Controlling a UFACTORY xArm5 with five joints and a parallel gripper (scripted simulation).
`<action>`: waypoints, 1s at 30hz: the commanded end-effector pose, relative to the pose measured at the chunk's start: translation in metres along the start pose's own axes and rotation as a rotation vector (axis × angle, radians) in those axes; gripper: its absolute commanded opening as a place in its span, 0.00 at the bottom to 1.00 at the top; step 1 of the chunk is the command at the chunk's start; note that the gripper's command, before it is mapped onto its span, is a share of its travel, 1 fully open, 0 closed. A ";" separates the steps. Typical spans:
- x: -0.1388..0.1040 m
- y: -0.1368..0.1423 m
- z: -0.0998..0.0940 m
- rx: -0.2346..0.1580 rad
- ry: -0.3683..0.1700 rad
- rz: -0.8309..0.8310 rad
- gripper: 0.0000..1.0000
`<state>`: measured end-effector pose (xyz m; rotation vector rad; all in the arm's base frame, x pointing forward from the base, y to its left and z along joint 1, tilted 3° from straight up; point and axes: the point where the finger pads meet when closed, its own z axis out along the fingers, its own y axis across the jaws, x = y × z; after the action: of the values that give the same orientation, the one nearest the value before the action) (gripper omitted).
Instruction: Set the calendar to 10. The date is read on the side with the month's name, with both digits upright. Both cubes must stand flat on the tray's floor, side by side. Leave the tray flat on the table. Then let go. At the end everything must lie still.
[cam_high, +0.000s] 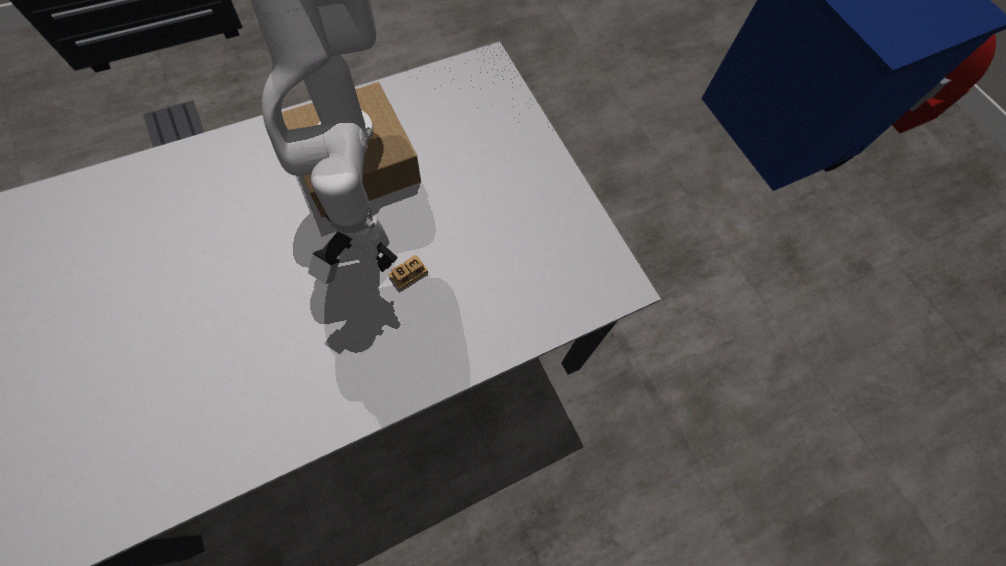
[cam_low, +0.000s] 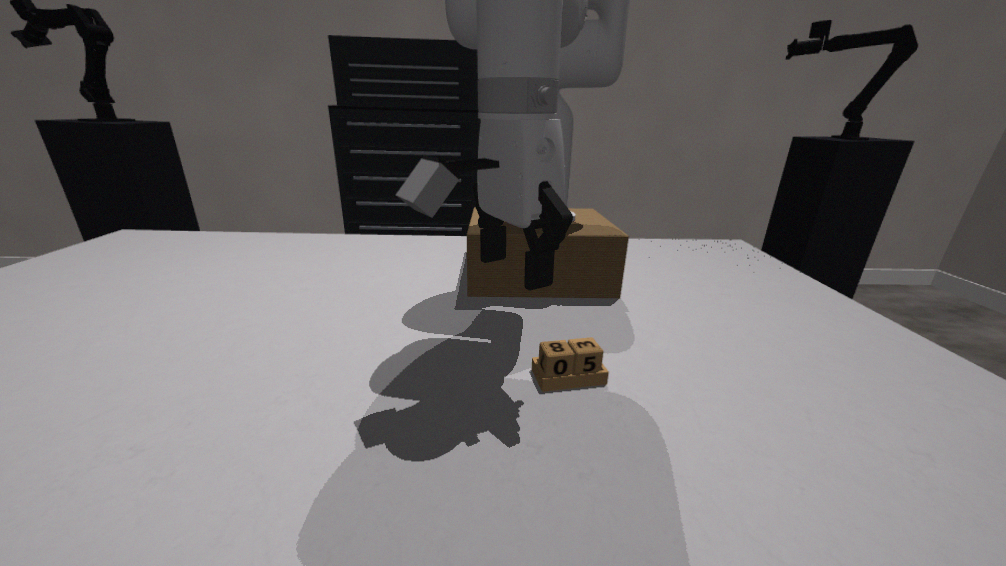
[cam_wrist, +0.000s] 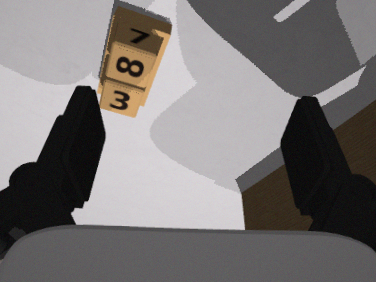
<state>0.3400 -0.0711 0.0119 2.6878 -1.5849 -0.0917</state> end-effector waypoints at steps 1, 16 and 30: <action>0.001 -0.001 -0.001 0.003 0.002 0.000 1.00; -0.005 -0.007 0.000 0.001 0.004 -0.278 1.00; -0.015 -0.017 0.002 -0.002 0.005 -0.744 1.00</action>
<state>0.3463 -0.0505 0.0088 3.0852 -0.5717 -0.0974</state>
